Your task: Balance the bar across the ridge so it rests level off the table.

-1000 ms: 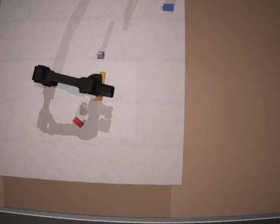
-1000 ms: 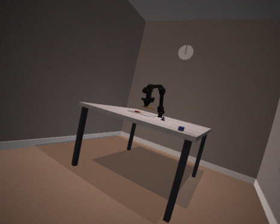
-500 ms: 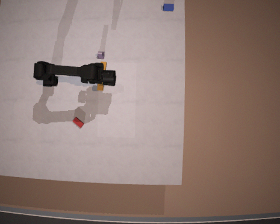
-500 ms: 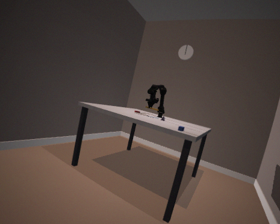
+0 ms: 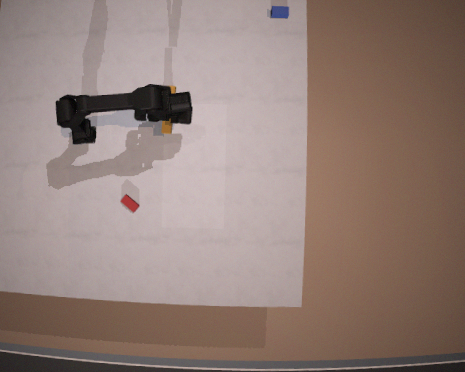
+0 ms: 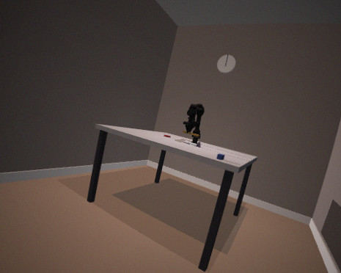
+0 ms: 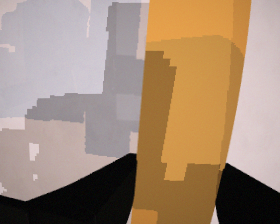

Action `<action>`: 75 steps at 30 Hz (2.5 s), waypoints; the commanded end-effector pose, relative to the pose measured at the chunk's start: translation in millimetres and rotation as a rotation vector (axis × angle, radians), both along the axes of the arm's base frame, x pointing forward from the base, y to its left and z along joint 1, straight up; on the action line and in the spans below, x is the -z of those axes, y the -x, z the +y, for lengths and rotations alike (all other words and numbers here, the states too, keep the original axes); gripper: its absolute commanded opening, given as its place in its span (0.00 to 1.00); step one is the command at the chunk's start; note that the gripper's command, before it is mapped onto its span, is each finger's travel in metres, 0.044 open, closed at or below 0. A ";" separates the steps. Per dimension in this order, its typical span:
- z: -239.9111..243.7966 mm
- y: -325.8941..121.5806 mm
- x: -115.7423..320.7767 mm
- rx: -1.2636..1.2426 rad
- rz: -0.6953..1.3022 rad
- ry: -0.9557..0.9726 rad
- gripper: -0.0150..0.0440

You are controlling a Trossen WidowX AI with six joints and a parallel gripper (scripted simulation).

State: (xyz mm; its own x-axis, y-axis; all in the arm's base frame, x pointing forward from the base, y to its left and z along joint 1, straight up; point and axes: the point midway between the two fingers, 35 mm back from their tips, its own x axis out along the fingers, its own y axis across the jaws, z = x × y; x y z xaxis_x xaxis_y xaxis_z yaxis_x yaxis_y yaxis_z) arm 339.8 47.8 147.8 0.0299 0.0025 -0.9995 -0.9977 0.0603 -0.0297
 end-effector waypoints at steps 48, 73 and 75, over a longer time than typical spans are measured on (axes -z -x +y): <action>94.5 23.7 35.1 -0.043 0.002 -0.009 0.25; 94.2 23.9 42.3 -0.043 0.002 -0.009 0.25; 94.2 23.9 42.5 -0.043 0.002 -0.009 0.25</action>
